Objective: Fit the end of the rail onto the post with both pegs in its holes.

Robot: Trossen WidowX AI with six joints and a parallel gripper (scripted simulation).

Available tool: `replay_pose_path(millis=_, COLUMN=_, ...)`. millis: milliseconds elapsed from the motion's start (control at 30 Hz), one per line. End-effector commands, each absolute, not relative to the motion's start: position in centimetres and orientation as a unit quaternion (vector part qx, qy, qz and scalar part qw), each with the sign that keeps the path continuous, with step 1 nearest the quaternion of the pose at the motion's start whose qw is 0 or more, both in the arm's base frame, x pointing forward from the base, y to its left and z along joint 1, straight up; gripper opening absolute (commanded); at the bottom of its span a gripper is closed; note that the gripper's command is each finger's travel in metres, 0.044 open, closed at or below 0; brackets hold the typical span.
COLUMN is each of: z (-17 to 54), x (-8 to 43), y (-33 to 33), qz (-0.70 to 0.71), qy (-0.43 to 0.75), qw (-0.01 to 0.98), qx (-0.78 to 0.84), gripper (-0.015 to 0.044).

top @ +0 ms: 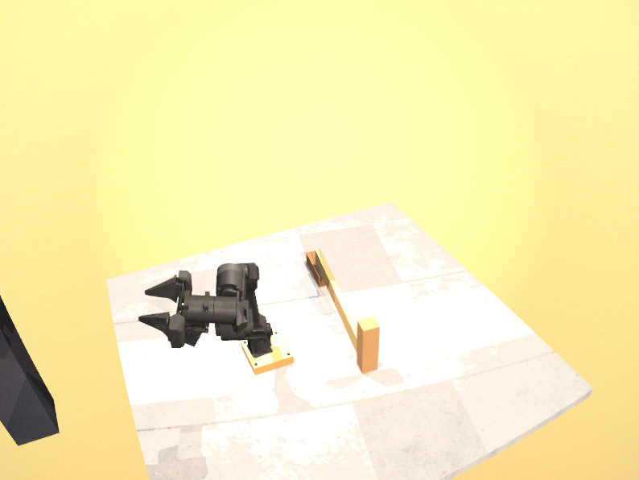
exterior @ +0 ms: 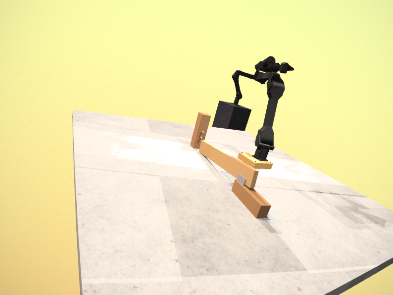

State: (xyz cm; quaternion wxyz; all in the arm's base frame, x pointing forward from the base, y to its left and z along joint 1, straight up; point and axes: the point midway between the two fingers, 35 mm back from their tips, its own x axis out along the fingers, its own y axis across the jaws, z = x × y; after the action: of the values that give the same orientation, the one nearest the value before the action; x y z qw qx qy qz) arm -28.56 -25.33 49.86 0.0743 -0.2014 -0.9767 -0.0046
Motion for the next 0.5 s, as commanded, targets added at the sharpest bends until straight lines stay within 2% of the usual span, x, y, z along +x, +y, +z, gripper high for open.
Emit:
replay_pose_path(millis=0, z=49.9, x=-28.5, y=-25.5, qz=-0.01, qy=-0.977, qw=0.076, qx=-0.199, gripper=0.0426)
replay_pose_path(millis=233, z=50.3, x=-24.8, y=-32.2, qz=-0.227, qy=-0.962, qw=0.108, qx=-0.108, gripper=0.044)
replay_pose_path(millis=467, z=49.5, x=-18.8, y=-39.2, qz=-0.469, qy=-0.866, qw=0.172, qx=-0.01, gripper=0.044)
